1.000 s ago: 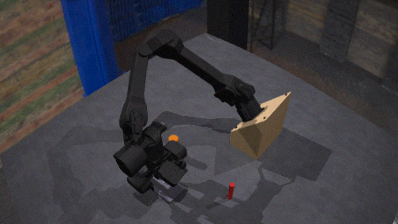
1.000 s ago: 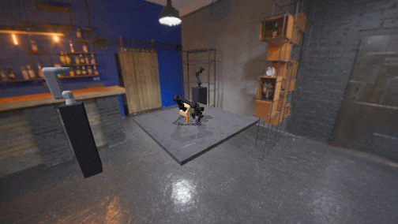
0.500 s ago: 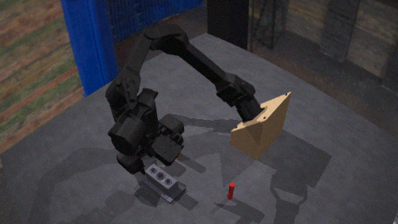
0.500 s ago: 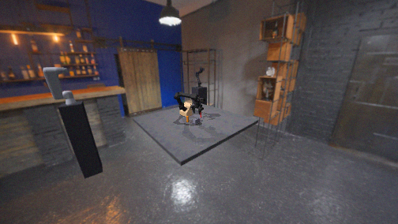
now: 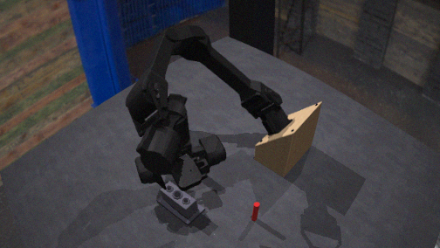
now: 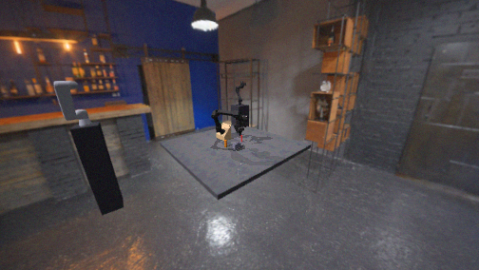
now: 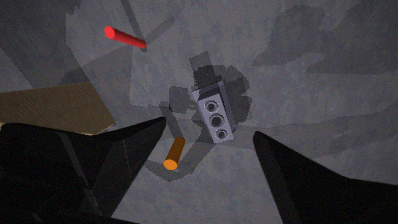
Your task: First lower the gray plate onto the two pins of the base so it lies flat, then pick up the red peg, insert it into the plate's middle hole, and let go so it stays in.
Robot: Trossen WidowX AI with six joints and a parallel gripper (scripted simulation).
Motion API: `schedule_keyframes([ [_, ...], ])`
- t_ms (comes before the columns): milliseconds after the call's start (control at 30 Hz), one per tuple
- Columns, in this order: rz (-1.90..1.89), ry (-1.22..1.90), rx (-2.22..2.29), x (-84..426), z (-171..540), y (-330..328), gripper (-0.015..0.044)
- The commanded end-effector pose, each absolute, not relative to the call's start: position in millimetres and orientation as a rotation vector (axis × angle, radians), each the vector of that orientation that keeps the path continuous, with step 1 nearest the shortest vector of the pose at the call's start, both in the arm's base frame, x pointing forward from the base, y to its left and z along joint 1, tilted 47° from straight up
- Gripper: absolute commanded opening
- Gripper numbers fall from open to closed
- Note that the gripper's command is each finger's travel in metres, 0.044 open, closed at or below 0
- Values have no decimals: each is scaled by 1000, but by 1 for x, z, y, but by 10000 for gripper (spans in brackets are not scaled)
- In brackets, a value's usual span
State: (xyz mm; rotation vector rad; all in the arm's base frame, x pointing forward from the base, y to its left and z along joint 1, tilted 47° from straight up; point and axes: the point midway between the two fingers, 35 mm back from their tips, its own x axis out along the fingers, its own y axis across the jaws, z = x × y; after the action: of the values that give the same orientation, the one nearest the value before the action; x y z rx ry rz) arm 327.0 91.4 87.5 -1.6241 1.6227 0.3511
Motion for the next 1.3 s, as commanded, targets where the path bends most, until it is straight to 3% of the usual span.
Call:
schedule_keyframes([
  [0,-17,1571,-1256,306,59,115,440],
  [233,-443,1424,-789,279,30,139,440],
  [567,-772,1233,-379,253,5,155,440],
  [1000,-1137,895,160,220,-22,167,440],
  [1267,-1156,872,193,218,-23,168,440],
])
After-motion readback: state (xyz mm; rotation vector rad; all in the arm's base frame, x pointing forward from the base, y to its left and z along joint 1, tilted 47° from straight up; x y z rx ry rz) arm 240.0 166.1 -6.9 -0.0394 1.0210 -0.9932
